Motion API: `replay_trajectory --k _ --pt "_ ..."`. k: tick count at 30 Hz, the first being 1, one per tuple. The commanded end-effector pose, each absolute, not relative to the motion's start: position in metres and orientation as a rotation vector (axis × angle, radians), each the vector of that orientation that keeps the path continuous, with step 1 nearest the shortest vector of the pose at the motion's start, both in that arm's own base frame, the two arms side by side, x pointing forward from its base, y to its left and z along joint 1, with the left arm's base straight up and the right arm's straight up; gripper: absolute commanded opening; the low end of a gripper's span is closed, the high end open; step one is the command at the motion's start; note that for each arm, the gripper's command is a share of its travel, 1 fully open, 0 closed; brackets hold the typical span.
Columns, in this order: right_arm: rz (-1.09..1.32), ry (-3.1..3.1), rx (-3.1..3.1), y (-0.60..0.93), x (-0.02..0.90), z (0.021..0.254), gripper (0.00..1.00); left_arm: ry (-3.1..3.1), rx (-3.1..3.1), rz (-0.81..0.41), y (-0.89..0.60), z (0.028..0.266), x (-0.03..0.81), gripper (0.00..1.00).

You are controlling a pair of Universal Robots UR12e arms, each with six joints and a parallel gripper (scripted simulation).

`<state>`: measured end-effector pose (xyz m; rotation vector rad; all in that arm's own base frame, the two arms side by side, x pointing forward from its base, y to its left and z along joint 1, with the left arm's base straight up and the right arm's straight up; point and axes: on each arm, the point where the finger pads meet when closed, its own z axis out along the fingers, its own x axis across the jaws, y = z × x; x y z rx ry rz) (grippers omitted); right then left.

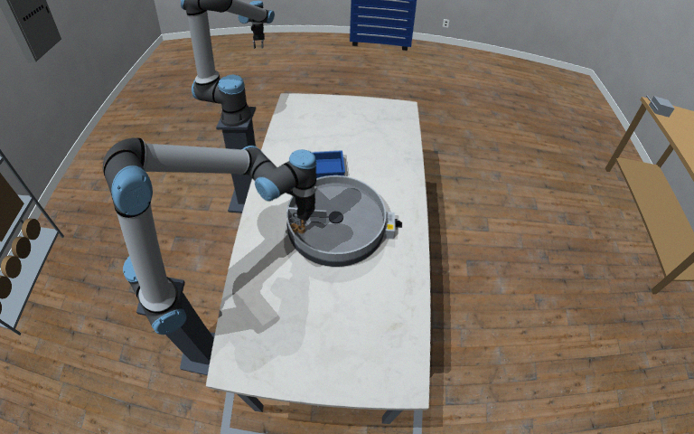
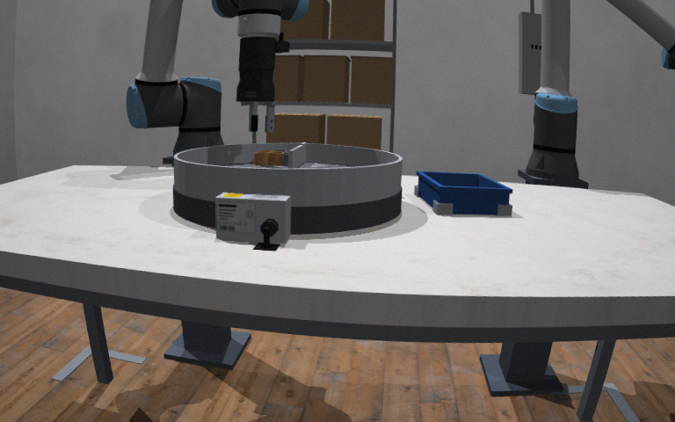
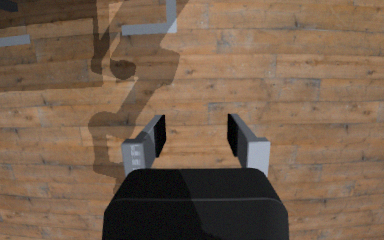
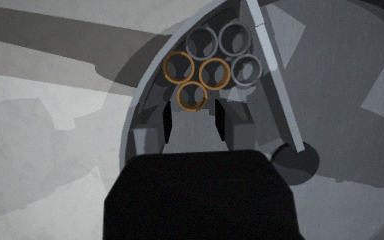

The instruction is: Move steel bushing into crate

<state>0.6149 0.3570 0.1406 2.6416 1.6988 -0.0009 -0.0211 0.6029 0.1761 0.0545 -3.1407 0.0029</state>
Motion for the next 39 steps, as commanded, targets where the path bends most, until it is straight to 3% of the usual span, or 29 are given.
replay_trajectory --k 1,15,22,39 --pt "0.002 1.699 2.642 0.357 0.615 0.141 0.76 -3.141 0.055 0.0 0.604 0.177 -0.021 1.0" --pt "0.002 1.699 2.642 0.357 0.615 0.141 0.76 -3.141 0.055 0.0 0.604 0.177 -0.021 1.0" --pt "0.002 1.699 2.642 0.357 0.615 0.119 0.76 -3.141 0.055 0.0 0.604 0.177 -0.021 1.0" --pt "0.002 1.699 2.642 0.357 0.615 0.118 0.76 -3.141 0.055 0.0 0.604 0.177 -0.021 1.0"
